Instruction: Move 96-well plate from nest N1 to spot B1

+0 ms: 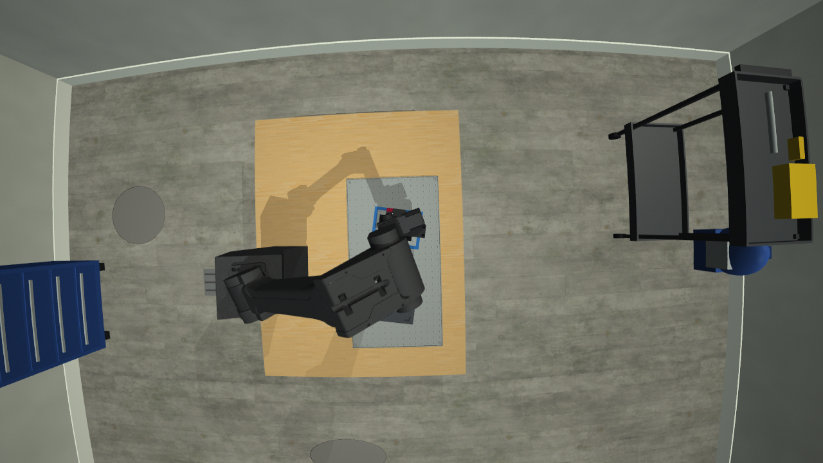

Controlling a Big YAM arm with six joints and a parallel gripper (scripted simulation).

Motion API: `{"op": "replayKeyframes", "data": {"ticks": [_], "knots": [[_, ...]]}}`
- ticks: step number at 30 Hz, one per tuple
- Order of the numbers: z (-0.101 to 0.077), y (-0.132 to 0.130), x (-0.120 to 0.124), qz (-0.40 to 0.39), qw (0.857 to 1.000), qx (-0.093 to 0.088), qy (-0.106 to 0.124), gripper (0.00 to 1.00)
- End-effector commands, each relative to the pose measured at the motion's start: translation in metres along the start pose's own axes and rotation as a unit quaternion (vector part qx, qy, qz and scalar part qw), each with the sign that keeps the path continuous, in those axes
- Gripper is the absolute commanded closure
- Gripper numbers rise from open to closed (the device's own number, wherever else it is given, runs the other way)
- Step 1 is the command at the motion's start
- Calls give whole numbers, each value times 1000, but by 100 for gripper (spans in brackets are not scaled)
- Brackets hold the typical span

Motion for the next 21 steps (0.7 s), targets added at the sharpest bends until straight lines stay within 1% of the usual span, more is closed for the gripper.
{"op": "replayKeyframes", "data": {"ticks": [1,12,13,14,15,21], "knots": [[-4,4,-3,-1,1000,-4,-6,100],[-4,4,-2,-1,1000,-4,-6,100],[-7,9,0,-1,1000,-7,-5,100],[3,8,5,-4,1000,-4,-2,100],[4,8,2,-3,1000,-6,-5,100],[16,-1,-4,0,1000,-2,-6,100]]}}
Point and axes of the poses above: the point where the finger pads meet when closed, its own z axis out along the fingers, its own y axis across the jaws, x = y × z, the point moved 7 cm from there along -z, back along the fingers, and after that the axes turned 9 degrees about z, right-handed, at the moved point
